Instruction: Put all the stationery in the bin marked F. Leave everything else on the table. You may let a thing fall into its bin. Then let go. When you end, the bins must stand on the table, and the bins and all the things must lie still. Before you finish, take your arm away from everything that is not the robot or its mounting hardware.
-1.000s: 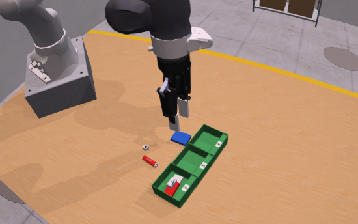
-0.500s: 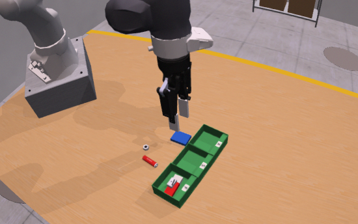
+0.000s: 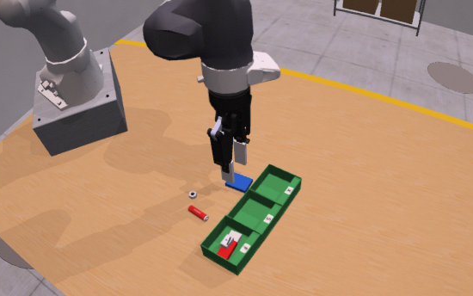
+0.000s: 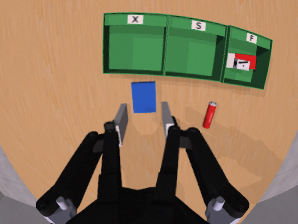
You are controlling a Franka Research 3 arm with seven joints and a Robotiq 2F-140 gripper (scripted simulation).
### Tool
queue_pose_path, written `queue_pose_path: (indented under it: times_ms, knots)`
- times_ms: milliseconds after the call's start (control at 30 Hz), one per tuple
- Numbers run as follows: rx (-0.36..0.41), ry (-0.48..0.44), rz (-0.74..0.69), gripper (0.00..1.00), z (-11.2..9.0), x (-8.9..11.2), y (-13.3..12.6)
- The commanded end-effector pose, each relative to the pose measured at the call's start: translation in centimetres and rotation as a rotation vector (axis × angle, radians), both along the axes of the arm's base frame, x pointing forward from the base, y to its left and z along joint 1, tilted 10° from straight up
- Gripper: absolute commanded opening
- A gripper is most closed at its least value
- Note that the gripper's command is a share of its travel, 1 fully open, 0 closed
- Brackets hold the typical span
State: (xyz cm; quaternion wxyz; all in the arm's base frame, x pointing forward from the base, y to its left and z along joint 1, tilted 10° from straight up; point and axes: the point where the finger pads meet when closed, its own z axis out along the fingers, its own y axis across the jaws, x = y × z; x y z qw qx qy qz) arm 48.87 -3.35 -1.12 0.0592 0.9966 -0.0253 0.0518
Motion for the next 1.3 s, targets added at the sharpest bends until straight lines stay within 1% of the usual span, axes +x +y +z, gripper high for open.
queue_pose_path:
  times_ms: [0,133,333,633,1033,1067,1267]
  knots:
    - [0.006,-0.021,-0.003,0.33,-1.1,1.1,-0.1]
    - [0.006,-0.021,-0.003,0.33,-2.4,1.5,-0.2]
    - [0.006,-0.021,-0.003,0.33,-2.4,1.7,-0.2]
    - [0.006,-0.021,-0.003,0.33,-3.6,1.7,-0.3]
    - [0.006,-0.021,-0.003,0.33,-3.6,1.6,-0.4]
    - [0.006,-0.021,-0.003,0.21,-3.6,1.6,-0.4]
    - [0.006,-0.021,-0.003,0.21,-3.6,1.6,-0.4]
